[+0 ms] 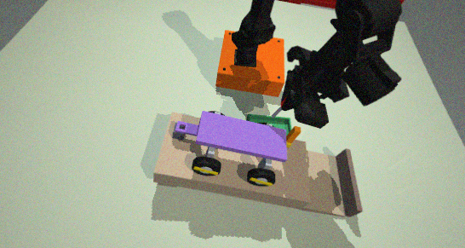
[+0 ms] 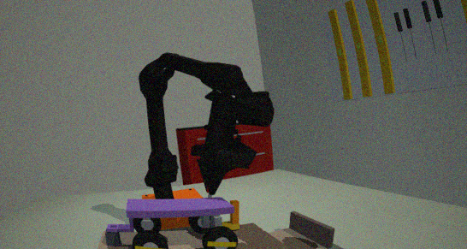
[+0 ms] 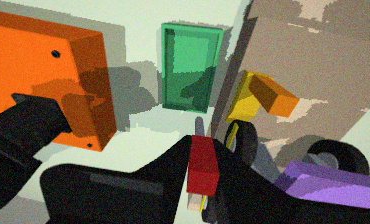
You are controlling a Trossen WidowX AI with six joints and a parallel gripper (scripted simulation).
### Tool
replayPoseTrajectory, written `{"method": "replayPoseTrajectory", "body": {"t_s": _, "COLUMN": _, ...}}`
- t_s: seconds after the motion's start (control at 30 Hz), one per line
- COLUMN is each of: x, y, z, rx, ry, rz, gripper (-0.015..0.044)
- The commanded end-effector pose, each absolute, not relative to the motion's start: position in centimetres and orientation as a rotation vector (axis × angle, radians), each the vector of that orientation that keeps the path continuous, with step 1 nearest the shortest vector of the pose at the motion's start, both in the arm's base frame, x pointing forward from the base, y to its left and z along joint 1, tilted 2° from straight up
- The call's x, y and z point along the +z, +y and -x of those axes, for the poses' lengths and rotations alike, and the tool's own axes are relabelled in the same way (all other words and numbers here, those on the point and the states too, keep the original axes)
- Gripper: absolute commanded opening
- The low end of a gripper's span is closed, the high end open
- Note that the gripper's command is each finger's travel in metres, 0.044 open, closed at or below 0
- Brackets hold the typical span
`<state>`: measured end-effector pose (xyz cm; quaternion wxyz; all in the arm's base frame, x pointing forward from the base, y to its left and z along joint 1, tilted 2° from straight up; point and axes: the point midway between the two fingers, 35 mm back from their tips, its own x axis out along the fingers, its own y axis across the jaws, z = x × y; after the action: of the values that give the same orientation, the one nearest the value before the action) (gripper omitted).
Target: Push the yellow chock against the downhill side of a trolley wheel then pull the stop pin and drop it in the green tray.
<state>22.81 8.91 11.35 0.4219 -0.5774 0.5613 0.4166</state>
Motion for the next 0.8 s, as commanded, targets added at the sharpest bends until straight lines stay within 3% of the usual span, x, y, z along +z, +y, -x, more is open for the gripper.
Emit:
{"method": "replayPoseTrajectory", "body": {"t_s": 0.0, "x": 11.39, "y": 8.90, "z": -22.72, "rx": 1.124, "ry": 1.353, "rz": 1.498, "gripper": 0.0000}}
{"method": "replayPoseTrajectory", "body": {"t_s": 0.77, "x": 11.47, "y": 8.50, "z": -22.54, "rx": 1.674, "ry": 0.838, "rz": 1.946, "gripper": 0.0000}}
